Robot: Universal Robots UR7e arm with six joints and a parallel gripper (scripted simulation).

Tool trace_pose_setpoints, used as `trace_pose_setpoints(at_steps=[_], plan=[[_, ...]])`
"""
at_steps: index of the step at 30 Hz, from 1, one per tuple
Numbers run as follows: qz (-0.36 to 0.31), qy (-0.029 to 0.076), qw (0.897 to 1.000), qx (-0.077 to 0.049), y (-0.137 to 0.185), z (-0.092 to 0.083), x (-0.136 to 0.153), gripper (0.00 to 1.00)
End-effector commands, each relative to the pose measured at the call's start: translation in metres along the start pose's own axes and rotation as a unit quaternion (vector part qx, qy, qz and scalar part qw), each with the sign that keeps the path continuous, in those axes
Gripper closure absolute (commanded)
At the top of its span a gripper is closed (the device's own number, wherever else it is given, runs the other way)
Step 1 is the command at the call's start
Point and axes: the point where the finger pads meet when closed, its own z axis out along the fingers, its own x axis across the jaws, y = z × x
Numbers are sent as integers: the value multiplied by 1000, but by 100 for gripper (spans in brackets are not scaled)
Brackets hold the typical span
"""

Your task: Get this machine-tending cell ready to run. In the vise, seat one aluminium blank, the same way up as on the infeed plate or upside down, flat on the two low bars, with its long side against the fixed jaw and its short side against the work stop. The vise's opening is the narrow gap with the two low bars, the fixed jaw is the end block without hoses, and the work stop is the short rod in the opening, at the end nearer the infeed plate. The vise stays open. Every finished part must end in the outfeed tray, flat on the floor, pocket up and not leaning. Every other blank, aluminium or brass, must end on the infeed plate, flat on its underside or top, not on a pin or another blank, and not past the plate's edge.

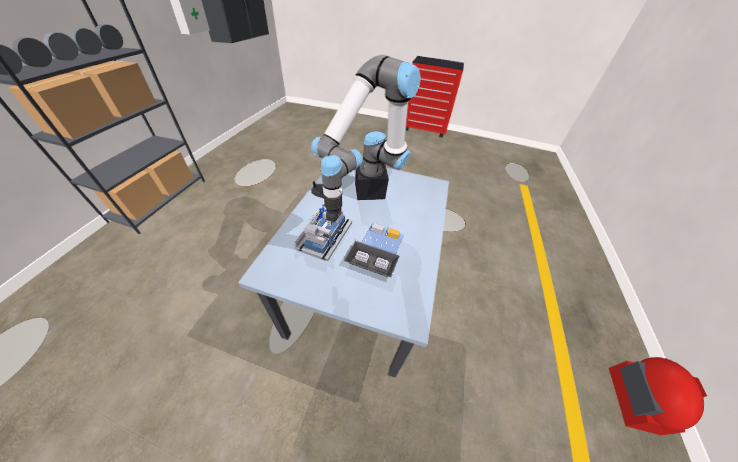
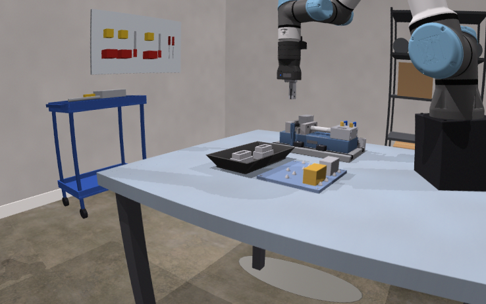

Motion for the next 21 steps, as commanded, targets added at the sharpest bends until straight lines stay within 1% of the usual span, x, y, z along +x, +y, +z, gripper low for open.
trace_pose_setpoints(at_steps=[1,14,17,19,21], plan=[[0,-1,1000,0,0,-1,0,100],[0,-1,1000,0,-2,-1,0,100],[0,-1,1000,0,-21,0,4,100],[0,-1,1000,0,-21,0,4,100],[0,0,1000,0,-44,0,11,100]])
